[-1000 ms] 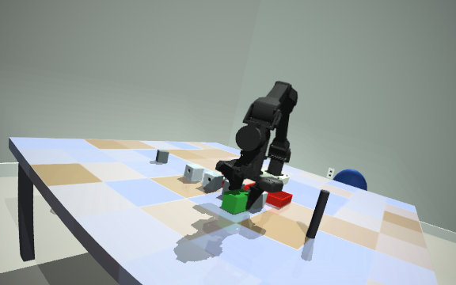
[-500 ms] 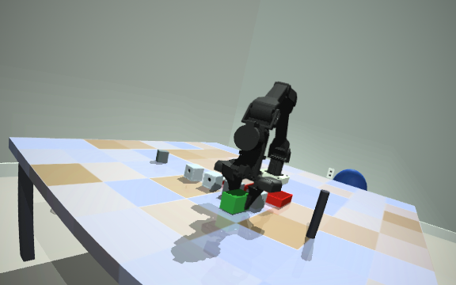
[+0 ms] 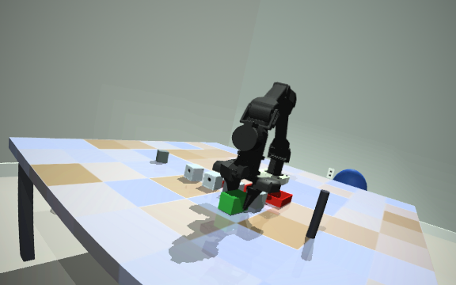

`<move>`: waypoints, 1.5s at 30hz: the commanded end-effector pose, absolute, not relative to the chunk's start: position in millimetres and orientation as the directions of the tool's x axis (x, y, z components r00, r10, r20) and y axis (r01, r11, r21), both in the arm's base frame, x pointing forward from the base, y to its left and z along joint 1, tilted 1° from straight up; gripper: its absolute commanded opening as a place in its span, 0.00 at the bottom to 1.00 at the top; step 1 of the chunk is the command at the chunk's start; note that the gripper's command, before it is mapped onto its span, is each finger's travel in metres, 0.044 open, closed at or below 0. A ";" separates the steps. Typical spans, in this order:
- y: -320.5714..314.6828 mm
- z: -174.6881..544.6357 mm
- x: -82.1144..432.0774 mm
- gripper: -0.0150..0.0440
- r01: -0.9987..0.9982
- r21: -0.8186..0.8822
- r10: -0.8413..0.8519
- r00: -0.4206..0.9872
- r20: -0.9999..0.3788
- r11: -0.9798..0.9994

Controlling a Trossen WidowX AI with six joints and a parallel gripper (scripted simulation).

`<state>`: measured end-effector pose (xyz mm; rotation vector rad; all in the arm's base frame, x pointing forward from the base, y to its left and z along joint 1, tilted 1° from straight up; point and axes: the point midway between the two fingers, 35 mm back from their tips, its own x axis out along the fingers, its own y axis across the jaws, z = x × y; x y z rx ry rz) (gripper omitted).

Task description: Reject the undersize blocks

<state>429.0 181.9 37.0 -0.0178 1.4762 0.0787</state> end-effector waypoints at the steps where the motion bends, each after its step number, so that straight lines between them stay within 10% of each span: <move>1: 182.1 40.2 431.9 0.25 -0.070 0.034 0.042 0.105 -0.994 0.997; 45: 183.2 41.3 446.7 0.25 -0.070 0.034 0.042 0.113 -0.993 0.997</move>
